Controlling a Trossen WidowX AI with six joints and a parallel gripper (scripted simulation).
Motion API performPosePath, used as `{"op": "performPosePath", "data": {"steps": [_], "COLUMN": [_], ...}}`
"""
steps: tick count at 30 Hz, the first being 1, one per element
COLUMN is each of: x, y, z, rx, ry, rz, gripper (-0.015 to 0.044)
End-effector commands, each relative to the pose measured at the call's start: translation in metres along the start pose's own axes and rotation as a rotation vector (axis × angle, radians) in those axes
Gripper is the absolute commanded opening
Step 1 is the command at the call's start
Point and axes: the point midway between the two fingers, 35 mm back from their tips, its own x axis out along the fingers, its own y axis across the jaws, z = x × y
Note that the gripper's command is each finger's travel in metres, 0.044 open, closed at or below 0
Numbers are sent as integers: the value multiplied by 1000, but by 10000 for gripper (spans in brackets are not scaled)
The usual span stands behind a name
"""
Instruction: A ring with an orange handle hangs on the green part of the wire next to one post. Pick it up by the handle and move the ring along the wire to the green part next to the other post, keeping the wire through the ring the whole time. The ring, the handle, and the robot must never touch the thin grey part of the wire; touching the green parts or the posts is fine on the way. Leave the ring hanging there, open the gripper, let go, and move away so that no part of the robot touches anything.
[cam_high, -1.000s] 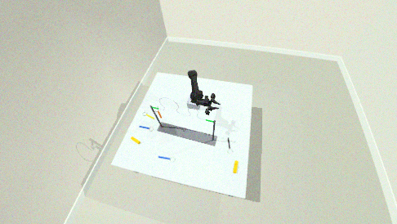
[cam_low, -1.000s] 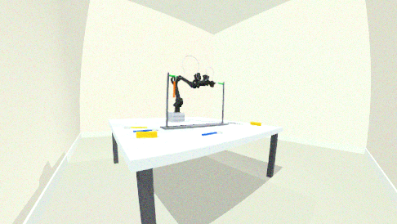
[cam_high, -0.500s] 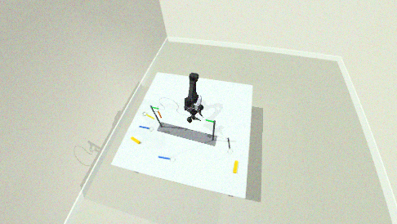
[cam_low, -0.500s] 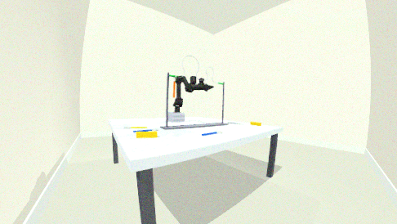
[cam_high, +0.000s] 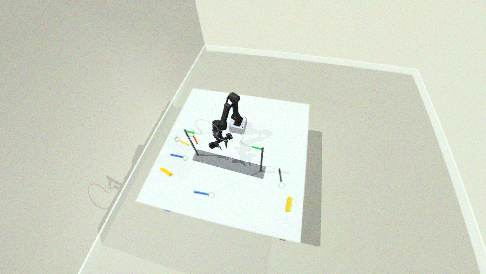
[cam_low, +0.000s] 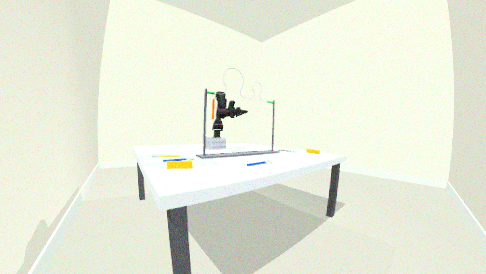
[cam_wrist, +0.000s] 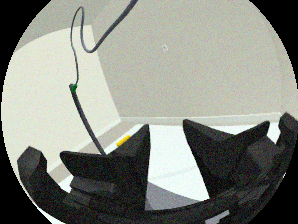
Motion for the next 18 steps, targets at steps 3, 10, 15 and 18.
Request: {"op": "performPosePath", "data": {"steps": [3,10,15,18], "x": [-42,-102,-147,-175], "y": [-39,-77,-96,-103], "z": [-16,-31,-42,-49], "rx": [-7,-26,-36,-41], "ry": [1,-10,-20,-26], "rz": [-122,-277,-388,-453], "gripper": [160,160,160,160]}}
